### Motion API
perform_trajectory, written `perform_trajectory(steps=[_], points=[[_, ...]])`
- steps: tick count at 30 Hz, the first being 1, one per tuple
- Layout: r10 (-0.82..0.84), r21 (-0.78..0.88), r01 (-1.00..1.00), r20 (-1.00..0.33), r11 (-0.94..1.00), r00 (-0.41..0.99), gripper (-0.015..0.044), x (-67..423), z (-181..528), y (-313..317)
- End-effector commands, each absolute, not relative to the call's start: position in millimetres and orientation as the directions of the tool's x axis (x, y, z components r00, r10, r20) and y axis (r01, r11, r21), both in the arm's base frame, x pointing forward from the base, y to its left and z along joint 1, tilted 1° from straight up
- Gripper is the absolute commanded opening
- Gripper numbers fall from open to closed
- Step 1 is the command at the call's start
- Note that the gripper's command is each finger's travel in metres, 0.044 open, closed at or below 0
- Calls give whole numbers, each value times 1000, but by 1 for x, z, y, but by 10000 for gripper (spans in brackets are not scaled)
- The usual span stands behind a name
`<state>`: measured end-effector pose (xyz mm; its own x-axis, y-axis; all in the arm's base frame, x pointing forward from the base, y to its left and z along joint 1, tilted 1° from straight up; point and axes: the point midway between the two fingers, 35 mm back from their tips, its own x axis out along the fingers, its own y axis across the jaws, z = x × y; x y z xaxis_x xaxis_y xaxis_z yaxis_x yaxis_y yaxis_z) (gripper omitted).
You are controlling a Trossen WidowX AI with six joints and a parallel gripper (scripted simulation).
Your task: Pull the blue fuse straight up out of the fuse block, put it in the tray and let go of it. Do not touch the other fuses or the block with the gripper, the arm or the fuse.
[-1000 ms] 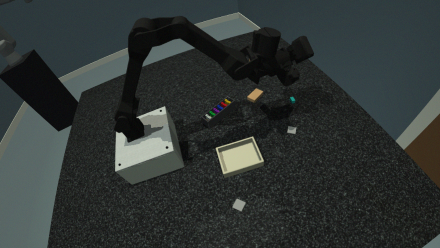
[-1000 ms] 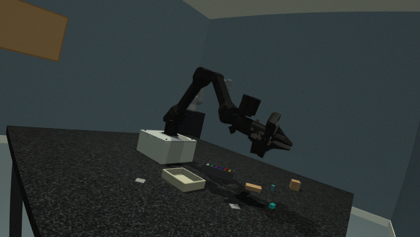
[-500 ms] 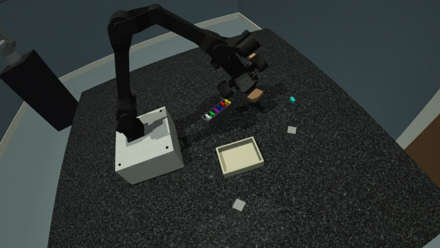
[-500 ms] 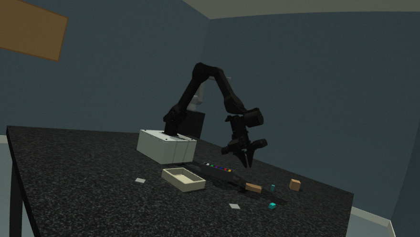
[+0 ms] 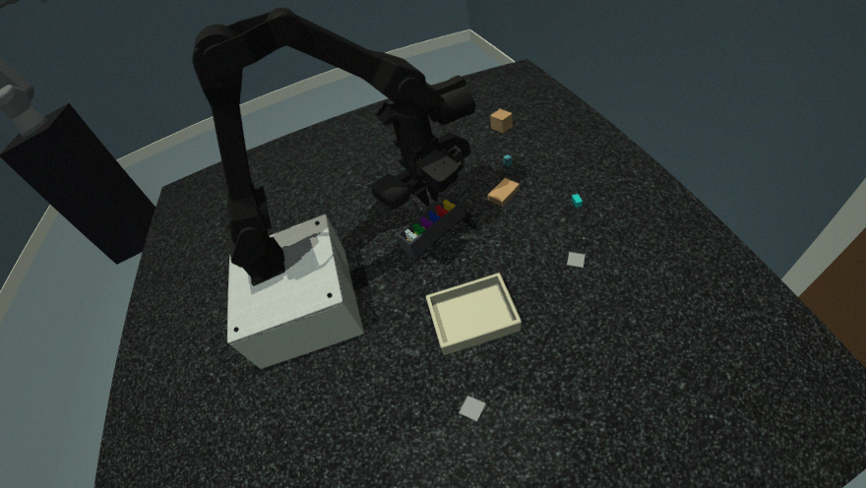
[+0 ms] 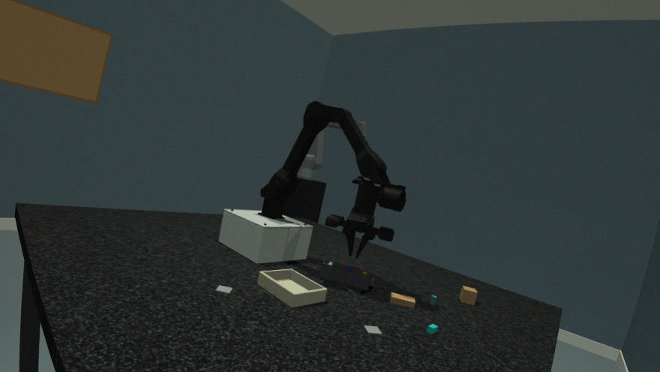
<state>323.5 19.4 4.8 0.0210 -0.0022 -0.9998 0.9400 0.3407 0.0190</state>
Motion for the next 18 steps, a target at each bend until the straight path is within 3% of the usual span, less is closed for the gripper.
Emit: perform_trajectory(steps=[1,18], points=[[-10,12,938,-1000,347,16,74,324,4,19],[-10,12,938,-1000,347,16,74,325,-12,19]])
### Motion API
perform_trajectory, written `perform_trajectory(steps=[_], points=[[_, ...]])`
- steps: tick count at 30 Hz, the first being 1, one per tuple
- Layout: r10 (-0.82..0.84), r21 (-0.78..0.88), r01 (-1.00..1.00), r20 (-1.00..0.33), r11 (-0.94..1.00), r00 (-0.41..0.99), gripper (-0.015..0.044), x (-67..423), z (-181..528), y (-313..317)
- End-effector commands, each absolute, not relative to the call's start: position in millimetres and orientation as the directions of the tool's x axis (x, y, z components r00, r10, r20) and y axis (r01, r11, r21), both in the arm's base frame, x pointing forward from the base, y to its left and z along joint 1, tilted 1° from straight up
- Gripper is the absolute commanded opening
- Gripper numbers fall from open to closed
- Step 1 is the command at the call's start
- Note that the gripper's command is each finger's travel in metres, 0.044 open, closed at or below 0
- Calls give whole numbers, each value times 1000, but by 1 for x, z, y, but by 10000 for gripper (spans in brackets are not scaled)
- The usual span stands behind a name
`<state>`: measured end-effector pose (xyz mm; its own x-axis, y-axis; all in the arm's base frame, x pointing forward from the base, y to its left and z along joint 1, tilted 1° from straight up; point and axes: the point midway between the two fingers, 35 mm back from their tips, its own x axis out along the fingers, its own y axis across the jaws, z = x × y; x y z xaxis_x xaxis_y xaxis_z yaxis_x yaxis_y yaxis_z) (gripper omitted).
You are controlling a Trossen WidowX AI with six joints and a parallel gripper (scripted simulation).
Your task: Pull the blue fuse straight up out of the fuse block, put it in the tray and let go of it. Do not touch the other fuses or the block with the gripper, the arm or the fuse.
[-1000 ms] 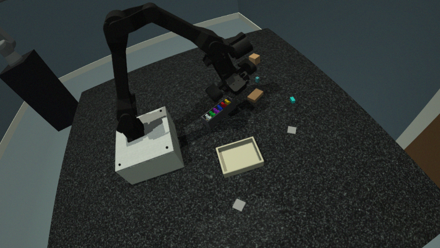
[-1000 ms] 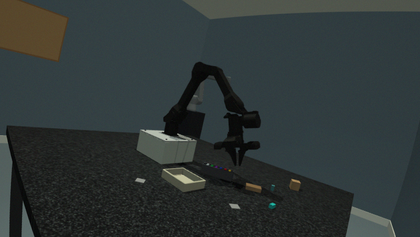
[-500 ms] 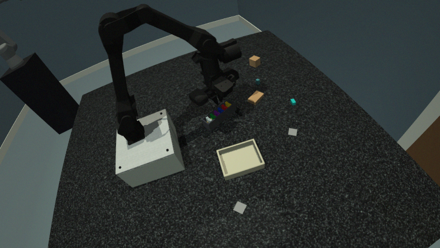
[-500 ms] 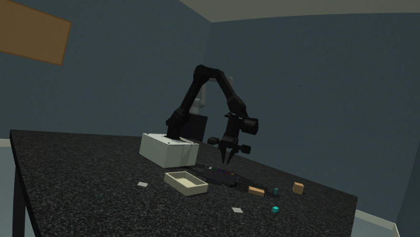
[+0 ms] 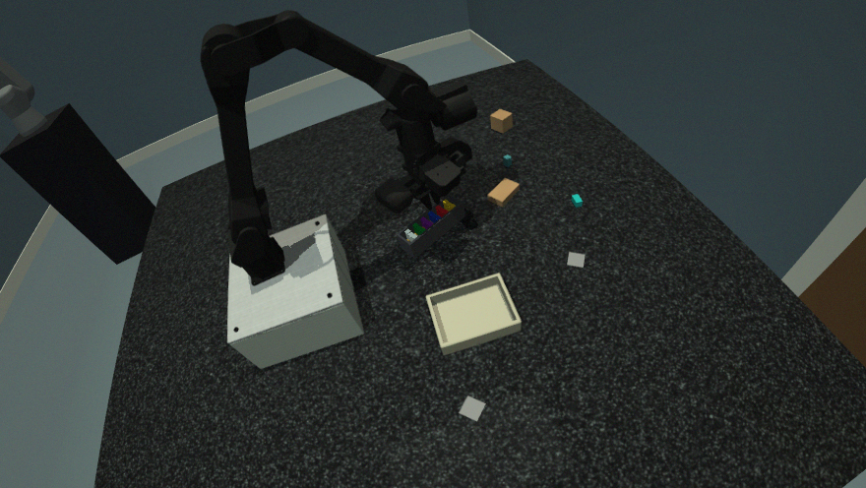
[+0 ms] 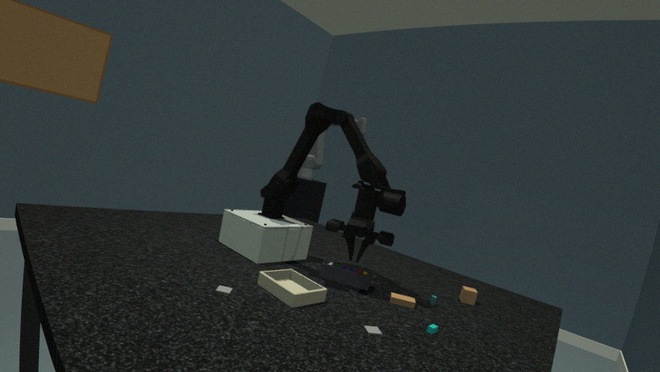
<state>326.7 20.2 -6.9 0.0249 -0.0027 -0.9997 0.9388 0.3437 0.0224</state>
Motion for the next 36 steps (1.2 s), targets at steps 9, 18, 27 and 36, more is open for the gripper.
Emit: perform_trajectory(steps=[9,18,27,36], points=[[-10,12,938,-1000,347,16,74,325,-21,19],[-10,12,938,-1000,347,16,74,325,-26,19],[-10,12,938,-1000,347,16,74,325,-26,19],[-10,11,938,-1000,347,16,74,325,-33,19]])
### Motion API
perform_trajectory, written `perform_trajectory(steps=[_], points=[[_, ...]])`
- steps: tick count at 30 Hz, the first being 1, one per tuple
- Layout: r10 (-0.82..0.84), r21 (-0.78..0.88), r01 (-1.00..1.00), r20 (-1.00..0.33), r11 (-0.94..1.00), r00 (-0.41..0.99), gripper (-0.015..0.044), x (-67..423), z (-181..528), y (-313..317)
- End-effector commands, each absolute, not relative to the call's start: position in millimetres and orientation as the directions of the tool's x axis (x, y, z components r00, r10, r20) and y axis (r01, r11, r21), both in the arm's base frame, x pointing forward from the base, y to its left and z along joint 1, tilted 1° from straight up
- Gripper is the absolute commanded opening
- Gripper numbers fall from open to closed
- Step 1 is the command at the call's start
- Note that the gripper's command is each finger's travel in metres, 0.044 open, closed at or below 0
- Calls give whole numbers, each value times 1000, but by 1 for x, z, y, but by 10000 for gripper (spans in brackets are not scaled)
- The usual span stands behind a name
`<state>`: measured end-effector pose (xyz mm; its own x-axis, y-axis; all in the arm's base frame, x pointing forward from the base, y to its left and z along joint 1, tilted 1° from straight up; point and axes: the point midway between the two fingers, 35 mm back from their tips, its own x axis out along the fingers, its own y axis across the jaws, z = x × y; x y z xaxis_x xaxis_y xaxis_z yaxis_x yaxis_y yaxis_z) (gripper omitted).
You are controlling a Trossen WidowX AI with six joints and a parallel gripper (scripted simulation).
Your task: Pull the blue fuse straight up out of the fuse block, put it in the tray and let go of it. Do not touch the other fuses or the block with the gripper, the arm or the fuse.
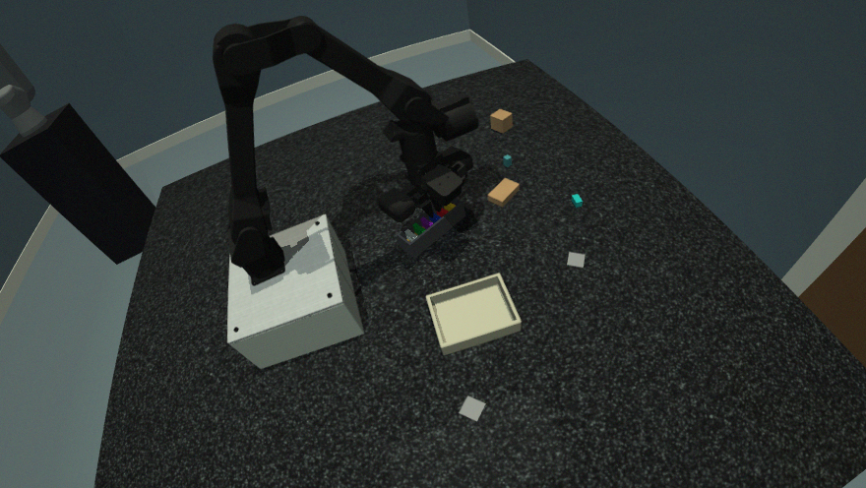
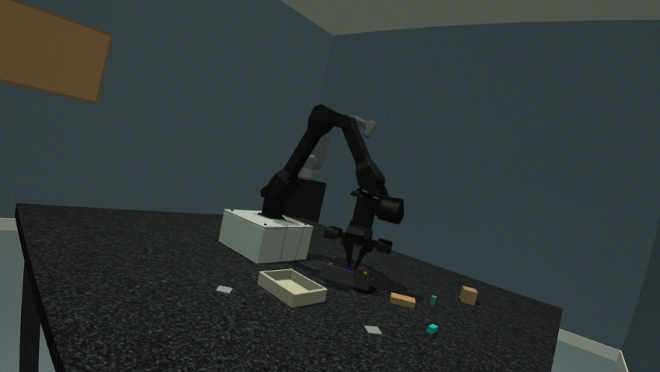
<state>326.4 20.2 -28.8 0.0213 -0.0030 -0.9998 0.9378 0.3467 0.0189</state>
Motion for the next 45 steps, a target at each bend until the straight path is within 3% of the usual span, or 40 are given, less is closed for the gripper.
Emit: perform_trajectory(steps=[1,13,24,45], points=[[-10,11,938,-1000,347,16,74,325,-34,19],[-10,11,938,-1000,347,16,74,325,-36,19],[-3,14,938,-1000,347,16,1,325,-35,20],[-5,13,938,-1000,347,16,0,326,-27,20]])
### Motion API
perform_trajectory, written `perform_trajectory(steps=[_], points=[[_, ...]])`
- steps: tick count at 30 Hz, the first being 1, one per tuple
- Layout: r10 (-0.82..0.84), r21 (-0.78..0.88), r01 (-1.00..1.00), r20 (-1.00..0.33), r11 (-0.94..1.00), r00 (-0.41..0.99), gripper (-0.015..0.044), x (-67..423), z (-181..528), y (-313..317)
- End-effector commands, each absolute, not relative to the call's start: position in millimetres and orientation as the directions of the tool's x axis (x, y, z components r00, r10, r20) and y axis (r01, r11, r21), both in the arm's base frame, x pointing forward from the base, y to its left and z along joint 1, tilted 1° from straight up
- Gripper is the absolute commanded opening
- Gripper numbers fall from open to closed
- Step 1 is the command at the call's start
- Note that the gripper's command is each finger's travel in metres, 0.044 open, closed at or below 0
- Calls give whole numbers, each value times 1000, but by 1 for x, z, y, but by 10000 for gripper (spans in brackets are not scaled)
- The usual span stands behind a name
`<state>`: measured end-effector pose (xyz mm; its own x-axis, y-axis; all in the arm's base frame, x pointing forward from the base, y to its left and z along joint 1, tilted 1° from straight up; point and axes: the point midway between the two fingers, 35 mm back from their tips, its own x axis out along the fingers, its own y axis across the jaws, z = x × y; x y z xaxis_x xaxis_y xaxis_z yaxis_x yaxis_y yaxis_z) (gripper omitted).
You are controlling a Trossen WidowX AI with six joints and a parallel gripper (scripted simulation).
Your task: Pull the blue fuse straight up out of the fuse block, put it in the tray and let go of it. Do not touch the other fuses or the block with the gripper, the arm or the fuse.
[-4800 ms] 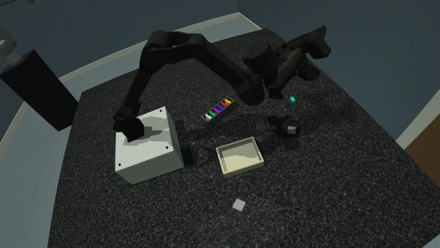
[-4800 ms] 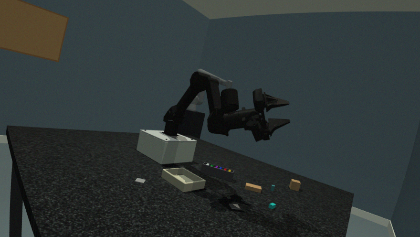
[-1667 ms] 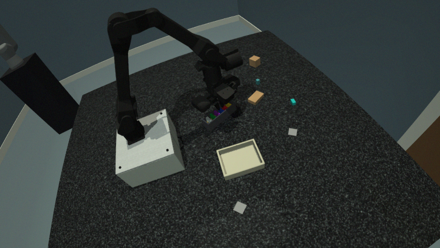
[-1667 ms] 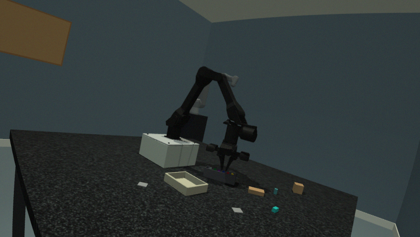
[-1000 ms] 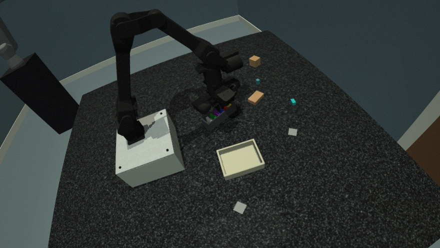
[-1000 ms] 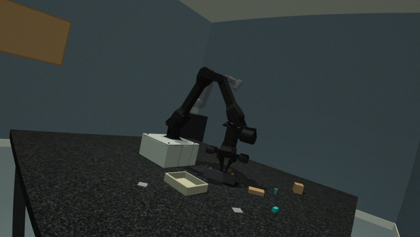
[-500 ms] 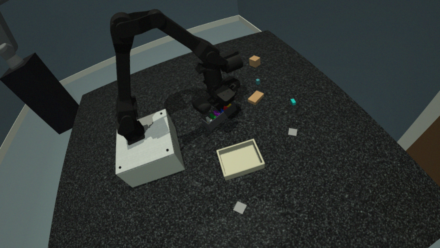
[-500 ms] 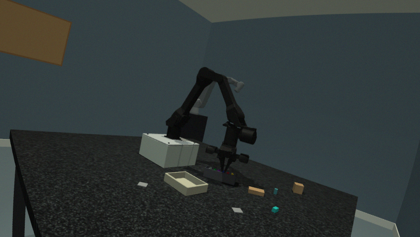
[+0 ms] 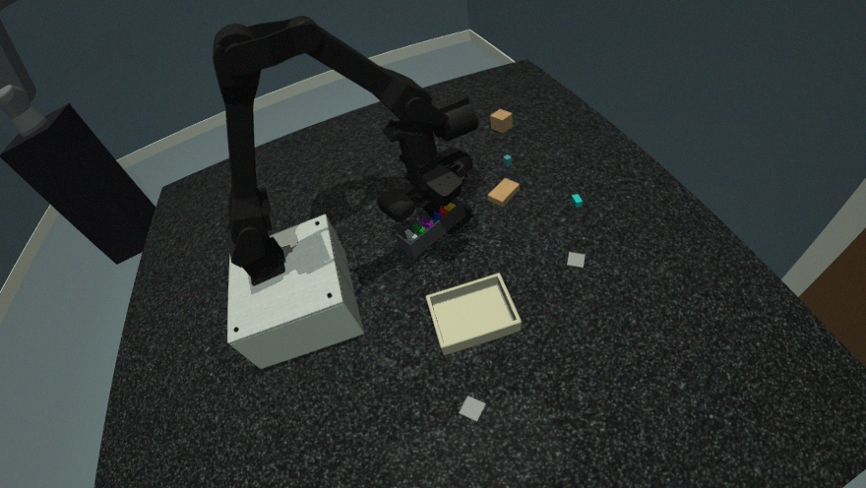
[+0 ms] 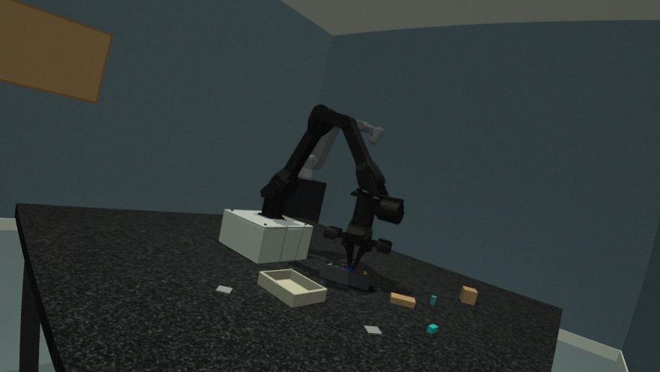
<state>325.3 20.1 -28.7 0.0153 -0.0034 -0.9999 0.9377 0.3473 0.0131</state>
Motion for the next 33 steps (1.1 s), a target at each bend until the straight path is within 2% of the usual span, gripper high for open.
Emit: perform_trajectory(steps=[1,33], points=[[-5,13,938,-1000,347,16,0,326,-26,20],[-7,12,938,-1000,347,16,0,326,-11,20]])
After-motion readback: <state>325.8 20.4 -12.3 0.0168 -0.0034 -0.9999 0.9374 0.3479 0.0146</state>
